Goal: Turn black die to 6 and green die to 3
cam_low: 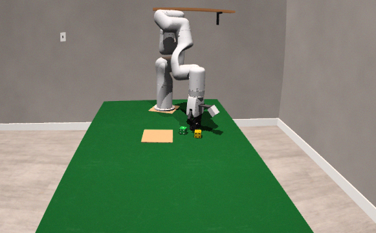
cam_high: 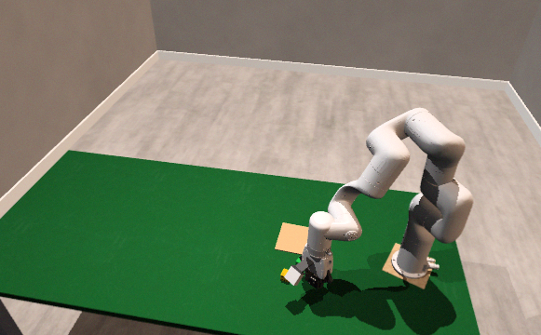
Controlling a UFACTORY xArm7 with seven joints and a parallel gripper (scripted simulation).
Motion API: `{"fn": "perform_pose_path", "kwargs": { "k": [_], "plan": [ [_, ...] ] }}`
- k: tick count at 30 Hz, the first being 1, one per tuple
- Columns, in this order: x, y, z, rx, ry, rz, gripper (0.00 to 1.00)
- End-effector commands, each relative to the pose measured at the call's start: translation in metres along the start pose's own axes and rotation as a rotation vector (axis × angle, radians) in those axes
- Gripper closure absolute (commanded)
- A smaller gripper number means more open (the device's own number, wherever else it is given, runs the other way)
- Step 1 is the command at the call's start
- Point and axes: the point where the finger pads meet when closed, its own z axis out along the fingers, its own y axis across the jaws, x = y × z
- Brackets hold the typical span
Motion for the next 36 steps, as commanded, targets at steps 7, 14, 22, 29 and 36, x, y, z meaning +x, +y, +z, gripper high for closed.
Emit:
{"fn": "perform_pose_path", "kwargs": {
  "k": [7, 14, 22, 29, 36],
  "plan": [
    [0.0013, 0.0007, -0.0006, -0.001, 0.003, 0.000, 0.53],
    [0.0013, 0.0007, -0.0006, -0.001, 0.003, 0.000, 0.53],
    [0.0013, 0.0007, -0.0006, -0.001, 0.003, 0.000, 0.53],
    [0.0013, 0.0007, -0.0006, -0.001, 0.003, 0.000, 0.53],
    [0.0013, 0.0007, -0.0006, -0.001, 0.003, 0.000, 0.73]
  ]
}}
